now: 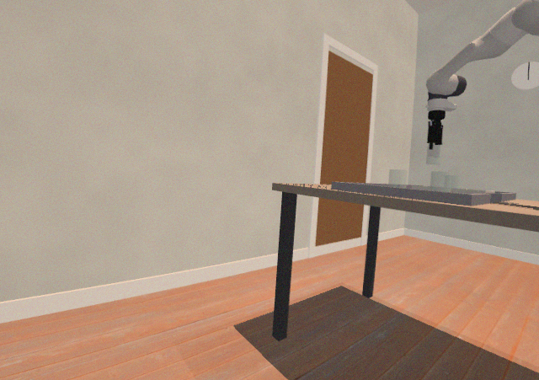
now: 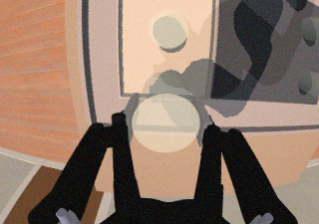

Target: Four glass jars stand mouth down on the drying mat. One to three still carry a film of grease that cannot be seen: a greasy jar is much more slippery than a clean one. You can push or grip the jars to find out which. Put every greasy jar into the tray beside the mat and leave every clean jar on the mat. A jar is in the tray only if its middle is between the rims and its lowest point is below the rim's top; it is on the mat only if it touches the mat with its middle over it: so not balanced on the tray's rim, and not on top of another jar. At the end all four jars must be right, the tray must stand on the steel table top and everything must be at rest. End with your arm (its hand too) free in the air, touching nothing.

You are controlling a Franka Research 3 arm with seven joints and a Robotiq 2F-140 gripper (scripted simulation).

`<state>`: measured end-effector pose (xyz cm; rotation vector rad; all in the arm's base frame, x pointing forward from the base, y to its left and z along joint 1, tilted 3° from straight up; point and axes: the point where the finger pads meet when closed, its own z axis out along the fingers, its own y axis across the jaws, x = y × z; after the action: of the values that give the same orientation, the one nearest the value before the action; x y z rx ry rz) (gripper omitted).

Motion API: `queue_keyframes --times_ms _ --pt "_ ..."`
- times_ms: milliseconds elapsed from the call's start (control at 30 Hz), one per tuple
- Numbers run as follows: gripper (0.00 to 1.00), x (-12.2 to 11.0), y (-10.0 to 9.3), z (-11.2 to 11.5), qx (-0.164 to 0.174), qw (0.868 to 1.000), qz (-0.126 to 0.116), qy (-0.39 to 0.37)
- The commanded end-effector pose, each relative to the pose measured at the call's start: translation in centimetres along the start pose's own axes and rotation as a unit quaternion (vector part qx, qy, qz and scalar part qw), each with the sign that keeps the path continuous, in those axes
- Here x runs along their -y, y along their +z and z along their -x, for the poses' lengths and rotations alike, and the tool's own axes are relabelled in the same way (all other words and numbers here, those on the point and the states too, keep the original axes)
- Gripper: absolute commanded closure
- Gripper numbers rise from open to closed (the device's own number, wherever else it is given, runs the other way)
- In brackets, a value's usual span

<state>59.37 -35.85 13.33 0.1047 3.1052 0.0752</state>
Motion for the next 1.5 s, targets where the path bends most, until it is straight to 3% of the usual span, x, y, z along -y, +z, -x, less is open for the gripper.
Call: queue_keyframes --times_ms 0,1467 --pt "1.0 0.0 0.9 0.1 0.001 1.0 -0.002 -0.008" --pt "1.0 0.1 10.9 0.1 0.001 1.0 -0.002 -0.008"
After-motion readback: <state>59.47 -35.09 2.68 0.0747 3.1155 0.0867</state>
